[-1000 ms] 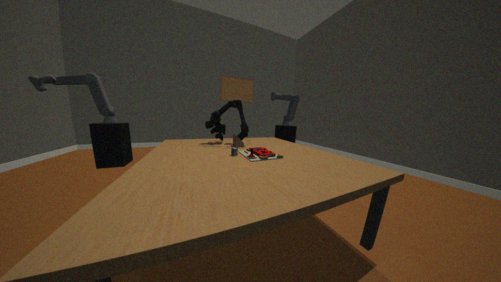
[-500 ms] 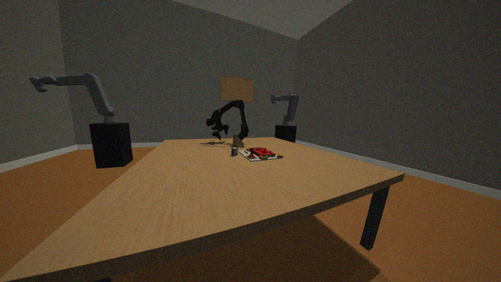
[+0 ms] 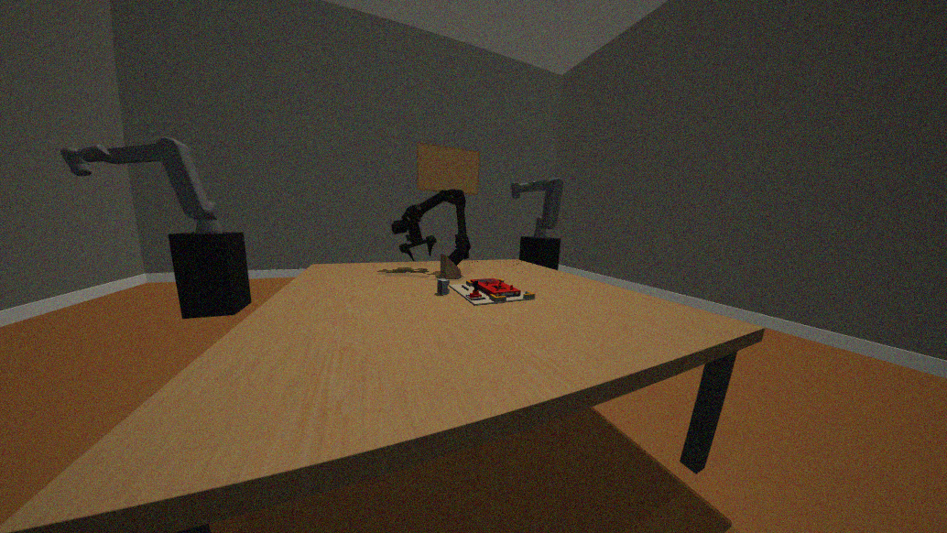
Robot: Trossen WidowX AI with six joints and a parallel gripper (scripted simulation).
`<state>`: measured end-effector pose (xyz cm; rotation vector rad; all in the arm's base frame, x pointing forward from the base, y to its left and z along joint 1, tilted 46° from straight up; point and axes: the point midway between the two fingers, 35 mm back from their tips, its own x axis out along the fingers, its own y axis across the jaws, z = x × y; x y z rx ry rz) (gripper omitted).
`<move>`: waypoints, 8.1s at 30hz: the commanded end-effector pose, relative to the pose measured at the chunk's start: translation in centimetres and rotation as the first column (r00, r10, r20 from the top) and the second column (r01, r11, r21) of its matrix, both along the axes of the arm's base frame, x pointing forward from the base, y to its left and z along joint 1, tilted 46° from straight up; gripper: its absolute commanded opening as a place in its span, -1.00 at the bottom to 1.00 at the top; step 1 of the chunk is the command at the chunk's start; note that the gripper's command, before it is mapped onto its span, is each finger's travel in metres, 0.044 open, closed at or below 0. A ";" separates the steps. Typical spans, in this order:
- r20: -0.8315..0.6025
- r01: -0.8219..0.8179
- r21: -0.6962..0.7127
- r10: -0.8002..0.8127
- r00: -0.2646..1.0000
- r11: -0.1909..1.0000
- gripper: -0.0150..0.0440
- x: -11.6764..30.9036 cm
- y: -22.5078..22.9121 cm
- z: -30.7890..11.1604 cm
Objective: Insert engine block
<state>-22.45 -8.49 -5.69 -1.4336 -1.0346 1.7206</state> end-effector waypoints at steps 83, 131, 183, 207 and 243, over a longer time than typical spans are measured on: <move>0.040 0.142 -0.415 -0.138 0.990 0.899 1.00 5.9 -10.6 0.9; 0.685 -0.493 -0.627 0.728 0.019 0.603 1.00 20.8 -16.2 0.0; 0.016 -0.045 -0.993 -0.250 -0.968 0.109 1.00 37.4 -13.4 0.3; -0.412 0.349 -0.902 -0.751 -0.517 0.254 1.00 43.8 -9.3 0.9; -0.529 0.517 -0.605 -0.791 0.308 0.605 1.00 49.7 -2.6 0.6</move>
